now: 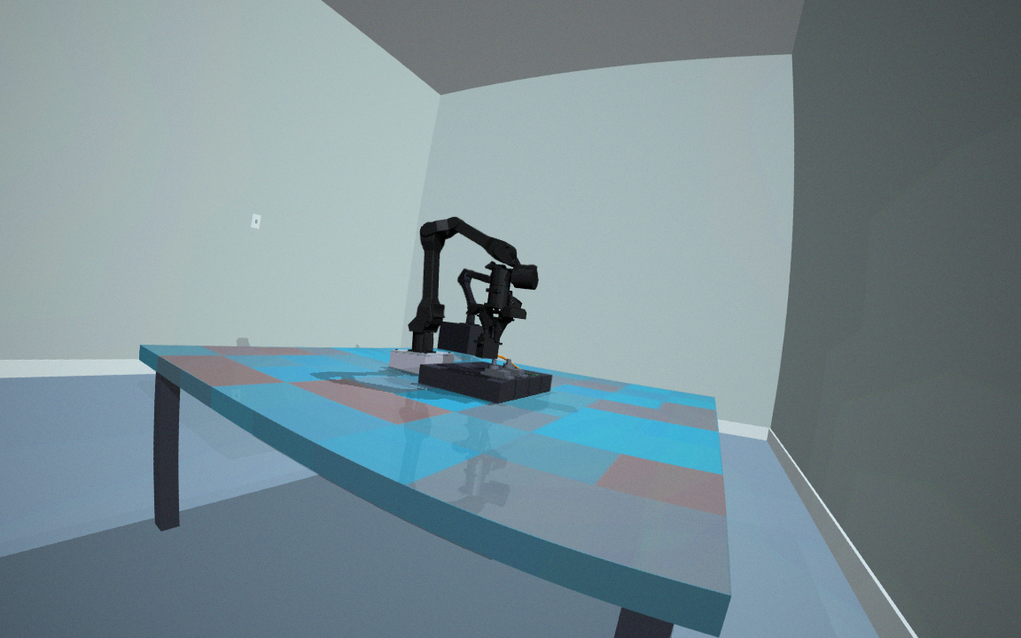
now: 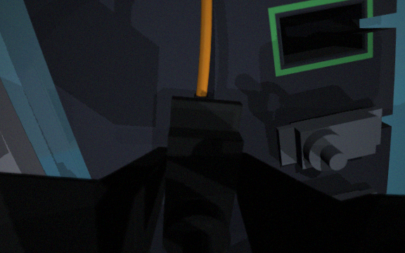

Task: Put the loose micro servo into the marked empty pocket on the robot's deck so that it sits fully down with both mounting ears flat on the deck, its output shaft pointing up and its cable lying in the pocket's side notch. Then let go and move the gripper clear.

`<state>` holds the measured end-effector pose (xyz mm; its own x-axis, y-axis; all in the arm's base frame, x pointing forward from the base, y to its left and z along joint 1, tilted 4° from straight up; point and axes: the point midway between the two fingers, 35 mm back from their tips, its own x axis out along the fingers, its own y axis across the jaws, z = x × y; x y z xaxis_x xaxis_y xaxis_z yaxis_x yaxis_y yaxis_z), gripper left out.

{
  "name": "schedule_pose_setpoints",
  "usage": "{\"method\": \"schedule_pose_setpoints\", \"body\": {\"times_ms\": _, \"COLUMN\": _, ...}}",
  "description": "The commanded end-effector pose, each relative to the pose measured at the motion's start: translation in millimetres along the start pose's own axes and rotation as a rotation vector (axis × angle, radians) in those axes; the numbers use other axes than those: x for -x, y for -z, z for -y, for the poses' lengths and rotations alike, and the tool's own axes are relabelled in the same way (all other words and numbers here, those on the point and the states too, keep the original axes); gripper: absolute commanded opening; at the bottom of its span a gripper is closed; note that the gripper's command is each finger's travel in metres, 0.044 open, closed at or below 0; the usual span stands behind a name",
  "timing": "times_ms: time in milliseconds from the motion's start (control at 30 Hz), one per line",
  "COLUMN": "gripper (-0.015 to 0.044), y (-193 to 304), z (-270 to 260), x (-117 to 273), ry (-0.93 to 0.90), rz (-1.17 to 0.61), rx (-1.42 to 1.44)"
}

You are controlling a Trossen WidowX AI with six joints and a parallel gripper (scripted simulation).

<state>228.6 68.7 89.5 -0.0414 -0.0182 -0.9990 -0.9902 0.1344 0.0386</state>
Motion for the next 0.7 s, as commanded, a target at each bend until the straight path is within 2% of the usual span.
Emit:
{"method": "schedule_pose_setpoints", "body": {"times_ms": 0, "gripper": 0.0, "y": -15, "z": -5, "x": 1, "ry": -0.001, "rz": 0.006, "rx": -0.004}}
{"method": "schedule_pose_setpoints", "body": {"times_ms": 300, "gripper": 0.0, "y": -34, "z": -10, "x": 1, "ry": -0.001, "rz": 0.007, "rx": -0.037}}
{"method": "schedule_pose_setpoints", "body": {"times_ms": 667, "gripper": 0.0, "y": -34, "z": -10, "x": 1, "ry": -0.003, "rz": 0.007, "rx": -0.393}}
